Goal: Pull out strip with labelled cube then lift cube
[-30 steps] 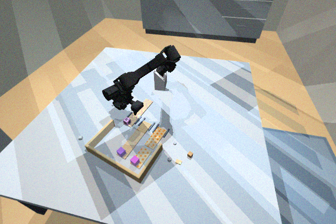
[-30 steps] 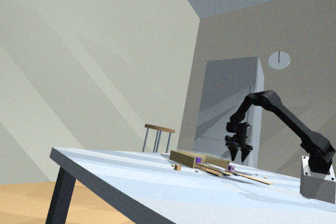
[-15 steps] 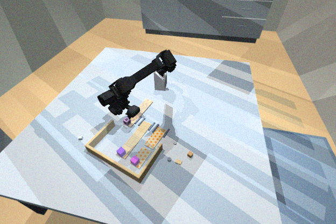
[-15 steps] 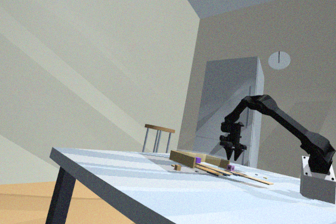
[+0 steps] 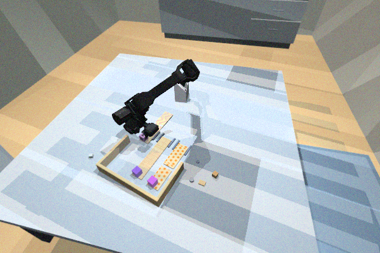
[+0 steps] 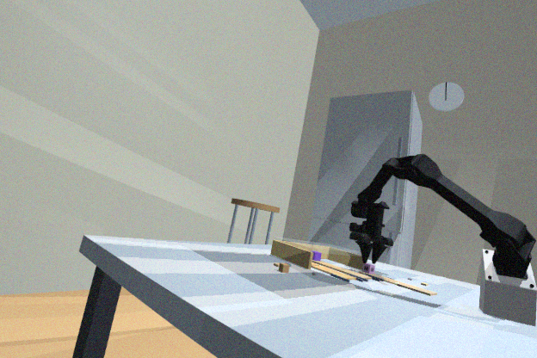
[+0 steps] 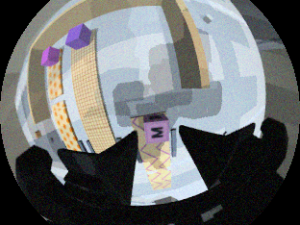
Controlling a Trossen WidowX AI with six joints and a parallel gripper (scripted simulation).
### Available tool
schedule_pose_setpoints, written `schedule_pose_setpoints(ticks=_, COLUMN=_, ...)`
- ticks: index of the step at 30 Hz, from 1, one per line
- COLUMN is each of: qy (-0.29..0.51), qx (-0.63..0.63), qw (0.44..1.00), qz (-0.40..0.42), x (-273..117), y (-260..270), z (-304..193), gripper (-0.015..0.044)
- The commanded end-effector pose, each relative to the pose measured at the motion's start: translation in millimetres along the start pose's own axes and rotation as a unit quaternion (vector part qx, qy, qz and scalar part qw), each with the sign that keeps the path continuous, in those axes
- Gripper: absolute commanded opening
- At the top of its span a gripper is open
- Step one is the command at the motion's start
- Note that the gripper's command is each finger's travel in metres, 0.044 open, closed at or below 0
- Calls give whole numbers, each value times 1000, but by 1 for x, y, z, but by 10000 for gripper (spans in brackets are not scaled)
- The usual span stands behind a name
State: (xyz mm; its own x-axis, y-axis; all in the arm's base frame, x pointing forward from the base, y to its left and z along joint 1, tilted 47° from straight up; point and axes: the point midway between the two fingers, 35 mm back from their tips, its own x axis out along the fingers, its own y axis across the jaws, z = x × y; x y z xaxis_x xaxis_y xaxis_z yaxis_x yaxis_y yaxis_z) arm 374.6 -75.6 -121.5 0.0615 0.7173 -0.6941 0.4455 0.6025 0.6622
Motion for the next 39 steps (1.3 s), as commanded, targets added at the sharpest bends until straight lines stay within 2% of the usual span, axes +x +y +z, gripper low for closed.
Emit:
schedule_pose_setpoints(ticks=1, qy=3, qx=1, qw=1000, qz=1, x=9, y=1, z=-1, gripper=250)
schedule_pose_setpoints(ticks=17, qy=3, qx=1, qw=1000, qz=2, x=27, y=2, z=-3, gripper=250)
schedule_pose_setpoints(ticks=20, qy=2, qx=0, qw=1000, qz=1, x=25, y=1, z=-2, gripper=171)
schedule_pose_setpoints(ticks=29, qy=2, qx=0, qw=1000, qz=1, x=25, y=1, z=-2, gripper=111)
schedule_pose_setpoints(ticks=33, qy=2, qx=0, qw=1000, qz=1, x=23, y=0, z=-4, gripper=6)
schedule_pose_setpoints(ticks=39, qy=3, qx=1, qw=1000, qz=0, x=6, y=-3, z=-25, gripper=0)
